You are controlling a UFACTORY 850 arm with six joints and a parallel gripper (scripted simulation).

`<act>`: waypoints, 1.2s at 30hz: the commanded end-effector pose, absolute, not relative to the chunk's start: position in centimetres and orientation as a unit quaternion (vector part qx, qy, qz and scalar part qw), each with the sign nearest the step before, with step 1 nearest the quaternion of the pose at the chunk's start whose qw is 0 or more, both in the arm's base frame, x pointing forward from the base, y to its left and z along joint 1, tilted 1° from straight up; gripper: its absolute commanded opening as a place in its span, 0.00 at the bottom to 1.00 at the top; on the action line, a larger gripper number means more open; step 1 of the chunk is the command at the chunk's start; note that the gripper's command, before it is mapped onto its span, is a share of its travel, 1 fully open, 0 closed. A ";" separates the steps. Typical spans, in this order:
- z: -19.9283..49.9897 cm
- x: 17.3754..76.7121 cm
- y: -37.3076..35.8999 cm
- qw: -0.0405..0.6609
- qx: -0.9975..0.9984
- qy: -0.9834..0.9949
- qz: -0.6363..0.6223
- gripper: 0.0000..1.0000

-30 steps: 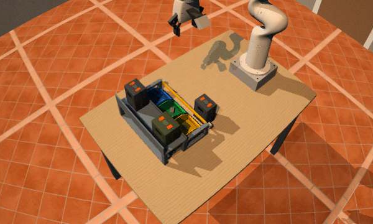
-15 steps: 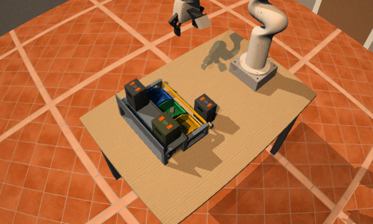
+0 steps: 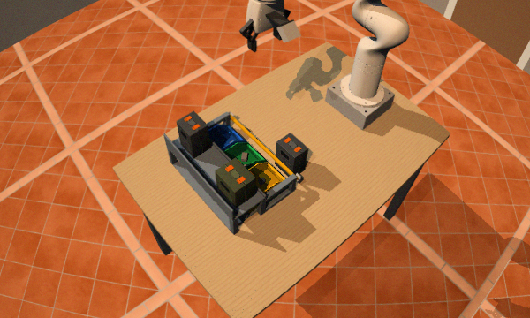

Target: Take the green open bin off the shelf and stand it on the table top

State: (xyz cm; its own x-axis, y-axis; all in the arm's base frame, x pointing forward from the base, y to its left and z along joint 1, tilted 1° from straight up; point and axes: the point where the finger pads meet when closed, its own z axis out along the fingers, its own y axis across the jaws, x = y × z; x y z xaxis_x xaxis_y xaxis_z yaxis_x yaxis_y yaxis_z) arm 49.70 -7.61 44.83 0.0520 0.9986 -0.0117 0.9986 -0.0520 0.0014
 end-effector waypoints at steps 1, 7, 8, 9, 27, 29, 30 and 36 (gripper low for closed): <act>42.0 49.7 -7.6 0.005 0.725 0.688 -0.003 1.00; 40.0 49.7 -7.7 0.005 0.725 0.688 -0.003 1.00; 40.0 49.7 -7.7 0.005 0.725 0.688 -0.003 1.00; 40.0 49.7 -7.7 0.005 0.725 0.688 -0.003 1.00; 35.1 49.7 -7.7 0.005 0.725 0.688 -0.003 1.00; 35.1 49.7 -7.7 0.005 0.725 0.688 -0.003 1.00; 35.1 49.7 -7.7 0.005 0.725 0.688 -0.003 1.00; 31.2 49.7 -7.7 0.005 0.725 0.688 -0.003 1.00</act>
State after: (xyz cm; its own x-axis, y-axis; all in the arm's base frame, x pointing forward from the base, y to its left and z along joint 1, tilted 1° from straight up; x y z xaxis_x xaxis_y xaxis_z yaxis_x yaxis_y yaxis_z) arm 49.67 -7.71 34.25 0.0520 0.9986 -0.0118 0.9986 -0.0520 0.0024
